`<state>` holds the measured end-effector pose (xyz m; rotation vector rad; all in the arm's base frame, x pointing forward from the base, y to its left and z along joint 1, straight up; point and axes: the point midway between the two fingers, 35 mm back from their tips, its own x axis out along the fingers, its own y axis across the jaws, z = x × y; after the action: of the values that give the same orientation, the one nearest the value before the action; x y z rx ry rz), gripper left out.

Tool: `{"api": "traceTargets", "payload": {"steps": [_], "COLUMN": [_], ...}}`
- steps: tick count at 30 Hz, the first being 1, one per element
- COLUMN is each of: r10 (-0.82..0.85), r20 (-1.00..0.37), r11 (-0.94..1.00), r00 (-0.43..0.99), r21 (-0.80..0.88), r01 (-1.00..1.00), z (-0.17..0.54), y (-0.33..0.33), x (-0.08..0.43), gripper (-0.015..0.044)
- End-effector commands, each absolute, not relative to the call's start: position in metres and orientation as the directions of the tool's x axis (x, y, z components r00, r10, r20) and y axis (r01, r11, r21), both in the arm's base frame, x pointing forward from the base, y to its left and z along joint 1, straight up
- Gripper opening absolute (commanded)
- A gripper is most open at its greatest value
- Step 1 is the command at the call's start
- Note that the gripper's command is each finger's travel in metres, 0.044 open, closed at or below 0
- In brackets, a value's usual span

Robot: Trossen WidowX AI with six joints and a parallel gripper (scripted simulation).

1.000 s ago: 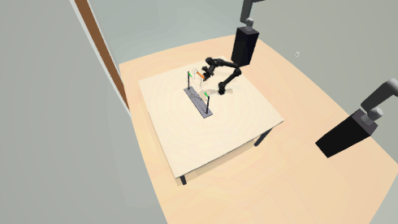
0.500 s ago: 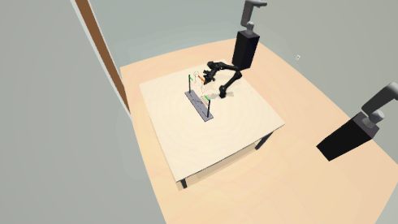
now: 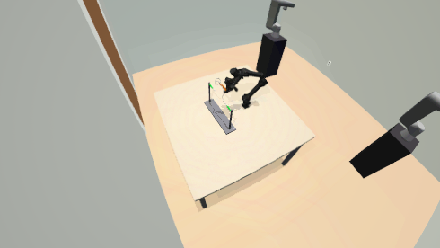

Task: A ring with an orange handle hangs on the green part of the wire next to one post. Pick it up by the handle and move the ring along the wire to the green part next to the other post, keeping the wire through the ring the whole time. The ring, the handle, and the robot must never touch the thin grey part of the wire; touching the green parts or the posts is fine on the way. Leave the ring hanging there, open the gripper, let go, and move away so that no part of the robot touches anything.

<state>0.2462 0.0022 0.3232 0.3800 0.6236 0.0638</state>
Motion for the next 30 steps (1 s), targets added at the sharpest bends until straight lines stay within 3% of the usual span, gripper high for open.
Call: {"api": "traceTargets", "payload": {"steps": [1, 30], "r10": [0.133, -0.111], "r20": [-0.562, -0.542], "r11": [0.953, 0.991], "r00": [0.816, 0.833], "r21": [0.299, -0.119], "r01": [0.051, 0.055], "z": [0.323, 0.320], "y": [0.000, -0.016], "x": [0.246, 0.247], "gripper": [-0.0150, -0.0150]}}
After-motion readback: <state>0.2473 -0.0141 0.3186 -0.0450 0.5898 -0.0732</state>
